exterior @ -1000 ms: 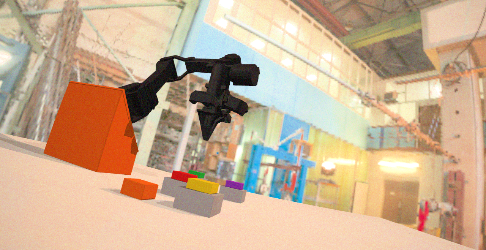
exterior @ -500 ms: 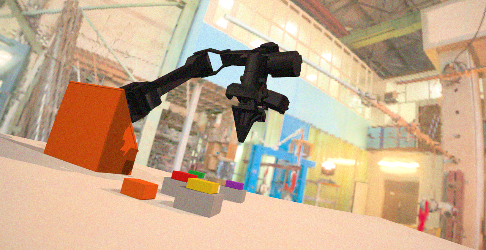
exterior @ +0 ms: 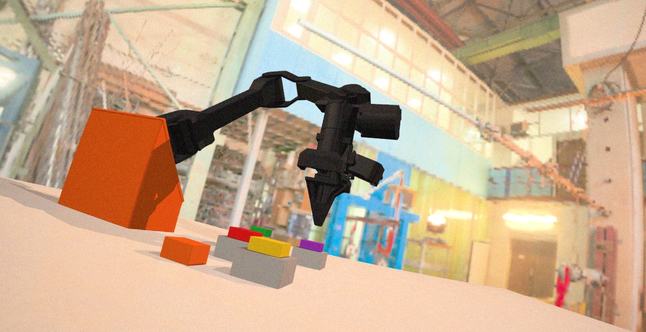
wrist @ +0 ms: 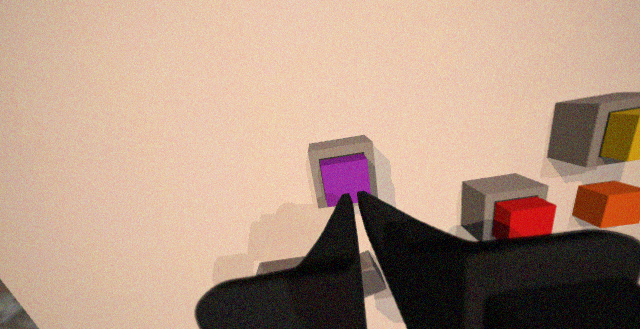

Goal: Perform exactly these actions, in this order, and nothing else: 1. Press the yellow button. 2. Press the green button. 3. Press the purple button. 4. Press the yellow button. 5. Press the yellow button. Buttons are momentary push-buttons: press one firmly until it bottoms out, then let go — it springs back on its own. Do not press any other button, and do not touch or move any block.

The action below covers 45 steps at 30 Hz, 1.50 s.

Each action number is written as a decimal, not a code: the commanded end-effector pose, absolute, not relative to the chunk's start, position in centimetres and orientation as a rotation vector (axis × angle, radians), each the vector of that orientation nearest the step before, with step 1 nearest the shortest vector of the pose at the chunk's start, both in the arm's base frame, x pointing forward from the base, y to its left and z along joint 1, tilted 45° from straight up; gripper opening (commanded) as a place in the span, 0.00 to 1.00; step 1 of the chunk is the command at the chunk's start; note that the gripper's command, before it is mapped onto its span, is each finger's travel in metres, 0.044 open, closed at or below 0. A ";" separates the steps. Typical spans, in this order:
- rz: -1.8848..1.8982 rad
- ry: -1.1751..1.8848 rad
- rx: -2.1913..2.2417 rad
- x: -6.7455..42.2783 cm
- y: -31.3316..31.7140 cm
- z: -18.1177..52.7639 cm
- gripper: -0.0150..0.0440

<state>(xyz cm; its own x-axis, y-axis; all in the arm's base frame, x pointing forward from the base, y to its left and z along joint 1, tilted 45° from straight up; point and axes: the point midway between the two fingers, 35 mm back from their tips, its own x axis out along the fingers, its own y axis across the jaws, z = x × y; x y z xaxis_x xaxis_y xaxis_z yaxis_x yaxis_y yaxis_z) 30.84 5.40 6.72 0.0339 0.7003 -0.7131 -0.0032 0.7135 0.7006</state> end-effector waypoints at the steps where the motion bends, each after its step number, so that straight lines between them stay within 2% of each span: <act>1: 0.598 1.459 0.621 30.6 6.0 6.2 0.29; 37: 0.599 1.458 0.622 30.7 7.9 4.3 0.29; 45: 0.598 1.459 0.621 30.6 5.3 6.9 0.29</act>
